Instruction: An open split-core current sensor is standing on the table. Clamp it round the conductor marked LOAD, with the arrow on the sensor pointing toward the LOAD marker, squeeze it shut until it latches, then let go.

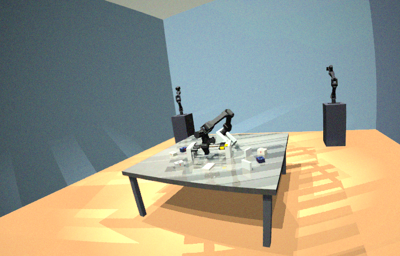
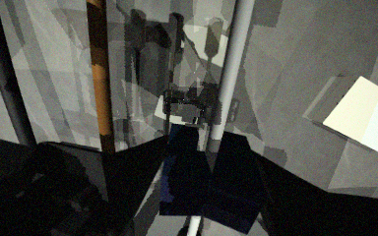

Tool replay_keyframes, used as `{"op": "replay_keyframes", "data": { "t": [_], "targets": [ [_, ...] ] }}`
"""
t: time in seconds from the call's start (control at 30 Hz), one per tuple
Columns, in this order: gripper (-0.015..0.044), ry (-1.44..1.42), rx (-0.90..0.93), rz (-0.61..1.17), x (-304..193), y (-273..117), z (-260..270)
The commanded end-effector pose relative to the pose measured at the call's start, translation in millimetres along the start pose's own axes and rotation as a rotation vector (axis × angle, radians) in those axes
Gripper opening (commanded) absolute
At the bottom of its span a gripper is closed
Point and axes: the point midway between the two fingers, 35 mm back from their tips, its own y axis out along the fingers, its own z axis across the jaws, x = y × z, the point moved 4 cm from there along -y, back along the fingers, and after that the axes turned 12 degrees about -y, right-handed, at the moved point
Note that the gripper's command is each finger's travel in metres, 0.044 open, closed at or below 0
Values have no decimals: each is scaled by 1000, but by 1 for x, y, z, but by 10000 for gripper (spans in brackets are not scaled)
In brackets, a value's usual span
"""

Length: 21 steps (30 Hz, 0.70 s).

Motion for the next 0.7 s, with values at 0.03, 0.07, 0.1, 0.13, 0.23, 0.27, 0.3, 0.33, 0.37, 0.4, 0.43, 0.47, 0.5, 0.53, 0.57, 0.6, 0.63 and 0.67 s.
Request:
{"op": "replay_keyframes", "data": {
  "t": [0.03,0.07,0.1,0.13,0.23,0.27,0.3,0.33,0.37,0.4,0.43,0.47,0.5,0.53,0.57,0.6,0.63,0.67],
  "targets": [
    [274,-1,-2,2,0,-1,0],
    [267,-1,-2,2,0,-1,0],
    [261,-1,-2,2,0,-1,0],
    [254,-1,-2,2,0,-1,0],
    [195,-1,-2,2,0,-1,0],
    [169,-1,-2,2,0,-1,0],
    [142,-1,-2,2,0,-1,0],
    [116,-1,-2,2,0,-1,0],
    [90,-1,-2,2,0,-1,0],
    [64,-1,-2,2,0,-1,0],
    [37,-1,-2,2,0,-1,0],
    [11,-1,-2,2,0,-1,0],
    [0,-1,-2,2,0,-1,0],
    [0,-1,-2,2,0,-1,0],
    [0,-1,-2,2,0,-1,0],
    [0,-1,-2,2,0,-1,0],
    [0,-1,-2,2,0,-1,0],
    [0,-1,-2,2,0,-1,0]
  ]
}}
